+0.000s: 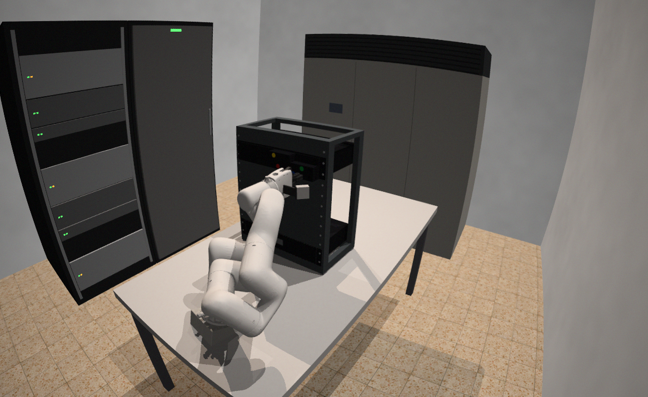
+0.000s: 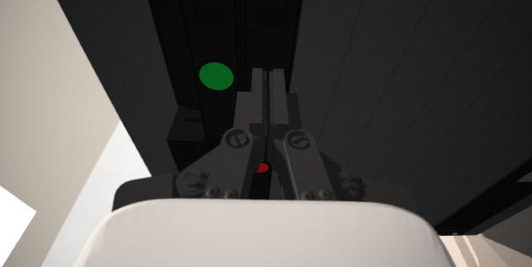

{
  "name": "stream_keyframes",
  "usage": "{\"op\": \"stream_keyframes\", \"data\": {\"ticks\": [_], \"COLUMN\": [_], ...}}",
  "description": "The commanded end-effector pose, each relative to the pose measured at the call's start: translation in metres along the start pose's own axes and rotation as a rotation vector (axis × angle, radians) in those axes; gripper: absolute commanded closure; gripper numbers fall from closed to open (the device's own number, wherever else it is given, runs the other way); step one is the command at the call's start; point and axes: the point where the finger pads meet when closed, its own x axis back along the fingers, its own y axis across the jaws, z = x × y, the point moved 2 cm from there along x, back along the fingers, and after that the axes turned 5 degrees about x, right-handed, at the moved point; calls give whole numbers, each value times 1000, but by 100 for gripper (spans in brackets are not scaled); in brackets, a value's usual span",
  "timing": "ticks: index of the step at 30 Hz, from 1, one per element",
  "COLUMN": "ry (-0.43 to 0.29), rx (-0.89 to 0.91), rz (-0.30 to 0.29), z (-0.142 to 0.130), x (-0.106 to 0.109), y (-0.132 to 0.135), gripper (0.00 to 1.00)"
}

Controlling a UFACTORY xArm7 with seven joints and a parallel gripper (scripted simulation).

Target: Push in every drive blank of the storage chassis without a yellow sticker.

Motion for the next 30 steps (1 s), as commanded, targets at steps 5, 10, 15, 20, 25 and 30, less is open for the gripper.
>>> {"op": "stream_keyframes", "data": {"ticks": [5, 10, 15, 20, 25, 30], "ry": [1, 1, 1, 1, 1, 1], "rx": [1, 1, 1, 1, 1, 1], "rz": [2, 2, 2, 2, 2, 2], "z": [1, 1, 1, 1, 0, 0], "x": [-6, -10, -10, -11, -18, -20], "y": [-1, 0, 0, 0, 0, 0], "gripper": [100, 100, 100, 100, 100, 100]}}
